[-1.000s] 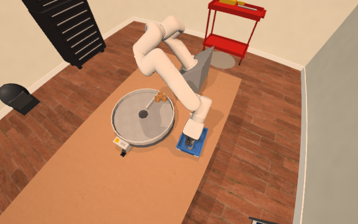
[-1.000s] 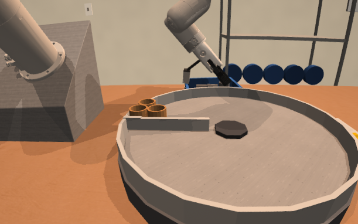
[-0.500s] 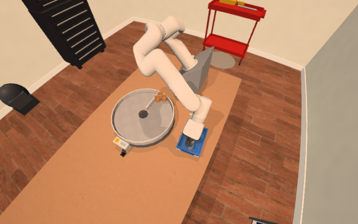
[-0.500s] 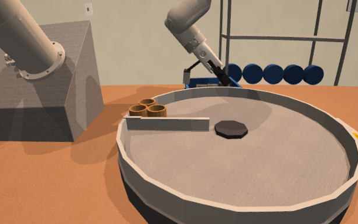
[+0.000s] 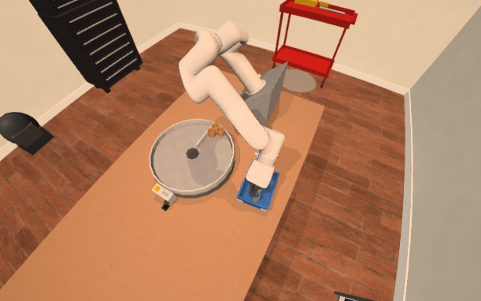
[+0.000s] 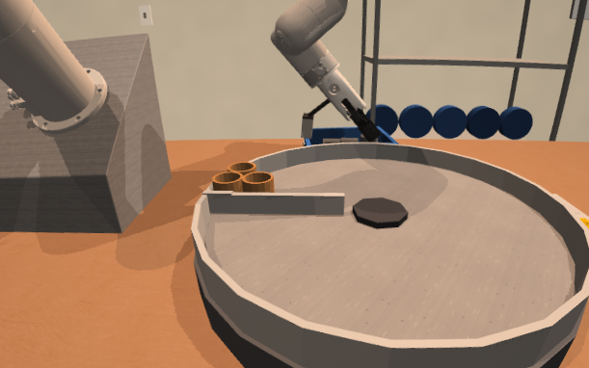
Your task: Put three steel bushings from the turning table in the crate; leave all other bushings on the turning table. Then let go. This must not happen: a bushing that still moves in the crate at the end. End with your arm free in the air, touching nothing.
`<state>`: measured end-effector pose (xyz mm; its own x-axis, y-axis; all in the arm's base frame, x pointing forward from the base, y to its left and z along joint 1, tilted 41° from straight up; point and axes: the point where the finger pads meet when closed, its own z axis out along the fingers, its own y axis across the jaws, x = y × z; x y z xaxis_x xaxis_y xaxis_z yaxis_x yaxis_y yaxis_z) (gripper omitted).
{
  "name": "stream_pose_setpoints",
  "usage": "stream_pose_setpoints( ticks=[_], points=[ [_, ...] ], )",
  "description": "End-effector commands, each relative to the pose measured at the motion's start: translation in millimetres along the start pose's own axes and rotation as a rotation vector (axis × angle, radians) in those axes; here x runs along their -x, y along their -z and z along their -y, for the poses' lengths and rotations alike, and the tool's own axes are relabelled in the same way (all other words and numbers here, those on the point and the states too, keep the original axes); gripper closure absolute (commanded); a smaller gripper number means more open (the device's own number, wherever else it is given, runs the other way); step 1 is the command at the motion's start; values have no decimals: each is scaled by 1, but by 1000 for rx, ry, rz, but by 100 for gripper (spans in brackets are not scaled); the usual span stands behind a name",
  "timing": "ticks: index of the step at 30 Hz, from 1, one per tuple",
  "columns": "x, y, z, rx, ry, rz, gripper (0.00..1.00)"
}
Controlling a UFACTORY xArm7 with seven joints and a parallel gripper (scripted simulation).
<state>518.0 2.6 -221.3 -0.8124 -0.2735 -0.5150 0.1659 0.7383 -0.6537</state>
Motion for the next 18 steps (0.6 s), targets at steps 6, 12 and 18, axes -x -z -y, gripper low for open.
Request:
stream_pose_setpoints(
  ticks=[6, 12, 18],
  points=[
    [0, 0, 0, -1, 0, 0, 100],
    [-2, -1, 1, -1, 0, 0, 100],
    [-3, -2, 2, -1, 0, 0, 100]
  ],
)
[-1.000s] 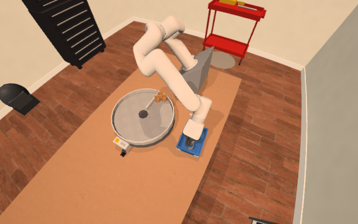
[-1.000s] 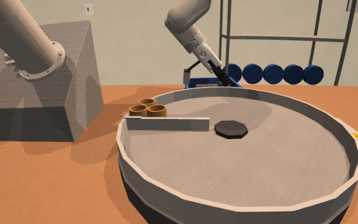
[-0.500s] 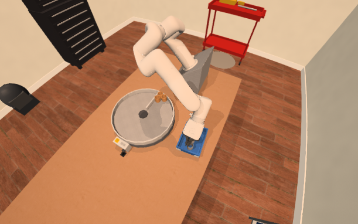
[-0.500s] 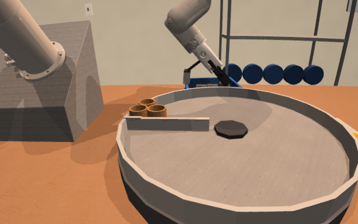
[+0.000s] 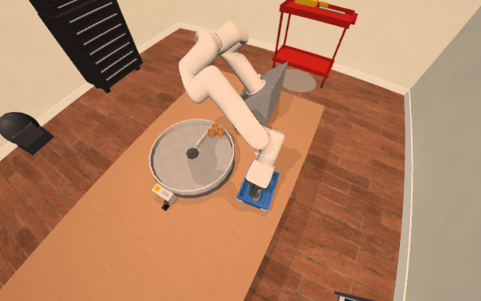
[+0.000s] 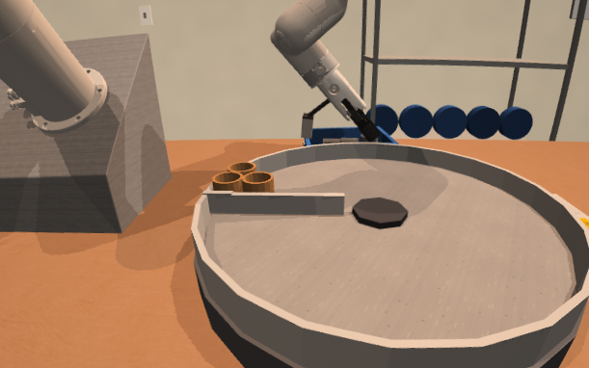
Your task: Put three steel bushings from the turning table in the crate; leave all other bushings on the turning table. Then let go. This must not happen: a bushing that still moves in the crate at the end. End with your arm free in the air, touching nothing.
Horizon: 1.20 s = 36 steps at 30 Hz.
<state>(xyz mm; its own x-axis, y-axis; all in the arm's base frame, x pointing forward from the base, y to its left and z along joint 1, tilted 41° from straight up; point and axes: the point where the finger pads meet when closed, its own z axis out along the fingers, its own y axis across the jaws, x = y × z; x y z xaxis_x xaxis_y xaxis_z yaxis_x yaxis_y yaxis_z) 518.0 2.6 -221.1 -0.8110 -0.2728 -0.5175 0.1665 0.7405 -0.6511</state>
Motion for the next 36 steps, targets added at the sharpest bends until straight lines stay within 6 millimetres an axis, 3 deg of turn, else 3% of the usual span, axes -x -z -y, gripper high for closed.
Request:
stream_pose_setpoints(
  ticks=[1, 36],
  points=[
    [-3, -2, 2, -3, 3, -1, 100],
    [-6, -4, 4, -3, 3, -1, 100]
  ],
)
